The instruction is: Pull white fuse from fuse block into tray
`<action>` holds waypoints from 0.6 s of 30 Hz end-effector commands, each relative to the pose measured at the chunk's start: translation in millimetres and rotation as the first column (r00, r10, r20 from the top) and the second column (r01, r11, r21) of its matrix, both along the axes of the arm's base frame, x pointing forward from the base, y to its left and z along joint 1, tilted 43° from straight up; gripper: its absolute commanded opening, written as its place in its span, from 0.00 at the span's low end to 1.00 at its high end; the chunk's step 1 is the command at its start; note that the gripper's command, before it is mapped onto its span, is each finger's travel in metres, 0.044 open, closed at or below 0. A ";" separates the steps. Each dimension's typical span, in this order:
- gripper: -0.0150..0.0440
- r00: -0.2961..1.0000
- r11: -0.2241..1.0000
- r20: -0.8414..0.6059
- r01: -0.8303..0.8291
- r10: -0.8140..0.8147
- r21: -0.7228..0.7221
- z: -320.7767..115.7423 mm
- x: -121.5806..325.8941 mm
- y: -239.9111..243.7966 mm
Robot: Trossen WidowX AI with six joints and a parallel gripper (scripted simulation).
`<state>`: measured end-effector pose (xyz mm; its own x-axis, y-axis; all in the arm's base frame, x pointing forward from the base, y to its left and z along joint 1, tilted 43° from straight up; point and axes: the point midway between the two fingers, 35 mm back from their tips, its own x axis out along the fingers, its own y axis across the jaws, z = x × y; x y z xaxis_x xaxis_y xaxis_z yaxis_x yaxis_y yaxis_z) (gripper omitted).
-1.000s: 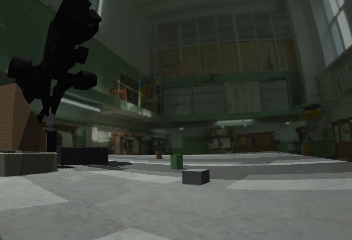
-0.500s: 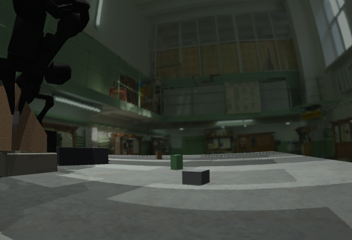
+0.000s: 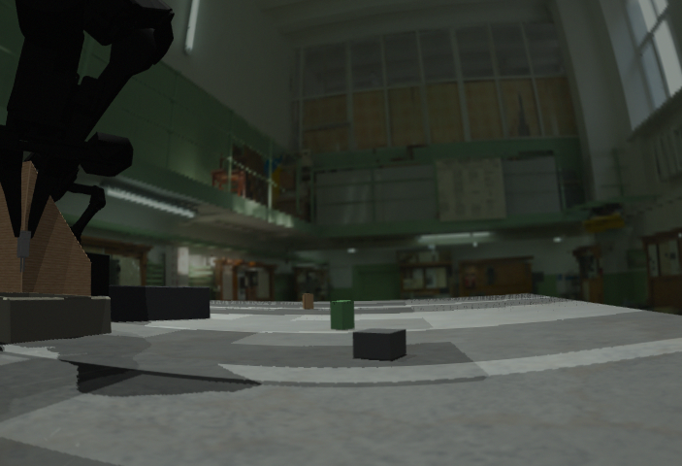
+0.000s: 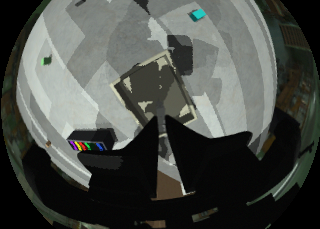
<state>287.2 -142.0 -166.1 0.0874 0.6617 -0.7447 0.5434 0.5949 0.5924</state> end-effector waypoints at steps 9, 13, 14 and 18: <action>0.25 1.000 1.000 -0.002 0.007 -0.007 0.005 -14.6 1.4 14.2; 0.25 1.000 1.000 -0.002 0.006 -0.006 0.006 -18.3 1.7 17.8; 0.25 1.000 1.000 -0.002 0.006 -0.006 0.006 -18.5 1.7 18.0; 0.43 1.000 1.000 0.000 -0.001 0.001 0.002 -16.0 1.7 15.0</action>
<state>288.6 -126.3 -182.4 0.0862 0.6637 -0.7430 0.5433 0.5938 0.5935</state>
